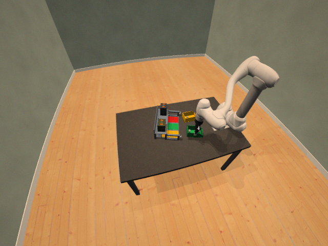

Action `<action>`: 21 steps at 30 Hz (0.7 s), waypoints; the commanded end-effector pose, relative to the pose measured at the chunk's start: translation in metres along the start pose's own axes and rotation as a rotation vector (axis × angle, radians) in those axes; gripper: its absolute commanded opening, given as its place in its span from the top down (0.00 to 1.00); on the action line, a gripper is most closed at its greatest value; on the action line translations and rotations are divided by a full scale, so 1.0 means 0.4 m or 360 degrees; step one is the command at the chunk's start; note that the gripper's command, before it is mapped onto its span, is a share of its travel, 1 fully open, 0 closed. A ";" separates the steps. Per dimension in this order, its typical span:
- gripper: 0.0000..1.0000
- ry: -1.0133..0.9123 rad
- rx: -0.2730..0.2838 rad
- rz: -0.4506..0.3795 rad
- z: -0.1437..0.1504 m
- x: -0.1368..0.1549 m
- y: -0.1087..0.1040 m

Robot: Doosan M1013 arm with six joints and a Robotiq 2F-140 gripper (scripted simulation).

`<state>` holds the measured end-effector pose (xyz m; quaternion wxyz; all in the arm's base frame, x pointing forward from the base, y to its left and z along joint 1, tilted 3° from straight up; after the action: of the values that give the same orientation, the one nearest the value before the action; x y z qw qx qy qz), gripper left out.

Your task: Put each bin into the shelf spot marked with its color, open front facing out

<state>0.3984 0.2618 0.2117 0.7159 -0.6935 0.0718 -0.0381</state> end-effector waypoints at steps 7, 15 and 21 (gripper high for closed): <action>0.90 0.0000 0.0000 0.0000 0.000 0.000 -0.019; 0.90 0.0000 0.0000 0.0000 0.000 0.000 -0.037; 0.90 0.0000 0.0000 0.0000 0.000 0.000 -0.044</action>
<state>0.3991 0.2612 0.2286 0.7159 -0.6935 0.0718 -0.0381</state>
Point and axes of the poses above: the point where the finger pads meet when closed, its own y axis out along the fingers, its own z axis across the jaws, x = y × z, the point moved 10 cm from there along -y, back along the fingers, and after that the axes turned 1 degree about y, right-handed, at the moved point
